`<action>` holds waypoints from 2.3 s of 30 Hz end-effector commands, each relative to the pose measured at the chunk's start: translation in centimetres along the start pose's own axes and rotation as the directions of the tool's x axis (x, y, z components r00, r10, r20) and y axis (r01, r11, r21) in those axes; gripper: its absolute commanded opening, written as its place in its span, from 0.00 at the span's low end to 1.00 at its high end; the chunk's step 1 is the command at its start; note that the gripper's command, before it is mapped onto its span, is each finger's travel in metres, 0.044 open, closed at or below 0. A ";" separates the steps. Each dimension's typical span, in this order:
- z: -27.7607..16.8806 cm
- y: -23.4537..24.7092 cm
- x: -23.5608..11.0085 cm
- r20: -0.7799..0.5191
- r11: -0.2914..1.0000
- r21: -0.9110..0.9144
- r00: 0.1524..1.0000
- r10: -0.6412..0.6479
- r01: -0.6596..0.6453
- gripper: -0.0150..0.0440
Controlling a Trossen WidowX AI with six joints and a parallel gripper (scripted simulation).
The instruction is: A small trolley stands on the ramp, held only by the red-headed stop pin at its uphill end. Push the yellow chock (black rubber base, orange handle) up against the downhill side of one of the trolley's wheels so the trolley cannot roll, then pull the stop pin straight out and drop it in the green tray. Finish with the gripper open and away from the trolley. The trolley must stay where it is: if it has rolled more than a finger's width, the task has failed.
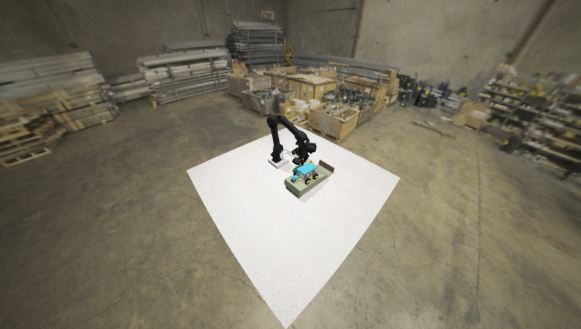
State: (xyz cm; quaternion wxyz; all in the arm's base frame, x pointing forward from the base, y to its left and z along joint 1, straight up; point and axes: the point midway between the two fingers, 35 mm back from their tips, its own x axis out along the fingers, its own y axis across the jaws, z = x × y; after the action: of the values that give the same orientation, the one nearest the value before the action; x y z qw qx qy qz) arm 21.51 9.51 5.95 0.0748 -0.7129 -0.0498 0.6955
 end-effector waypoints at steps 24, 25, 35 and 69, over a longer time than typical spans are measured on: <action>-0.1 1.8 0.4 0.003 1.000 0.000 1.000 -0.002 0.002 0.58; -0.1 1.9 0.4 0.003 1.000 0.000 1.000 -0.002 0.002 0.58; -0.1 2.5 0.6 0.003 1.000 0.000 1.000 -0.001 0.001 0.58; -0.1 4.5 1.5 0.003 1.000 0.000 1.000 0.000 0.000 0.58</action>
State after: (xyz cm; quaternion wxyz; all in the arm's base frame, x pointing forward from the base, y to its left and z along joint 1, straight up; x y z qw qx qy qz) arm 21.68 5.47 3.91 0.0749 -0.7137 -0.0469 0.6949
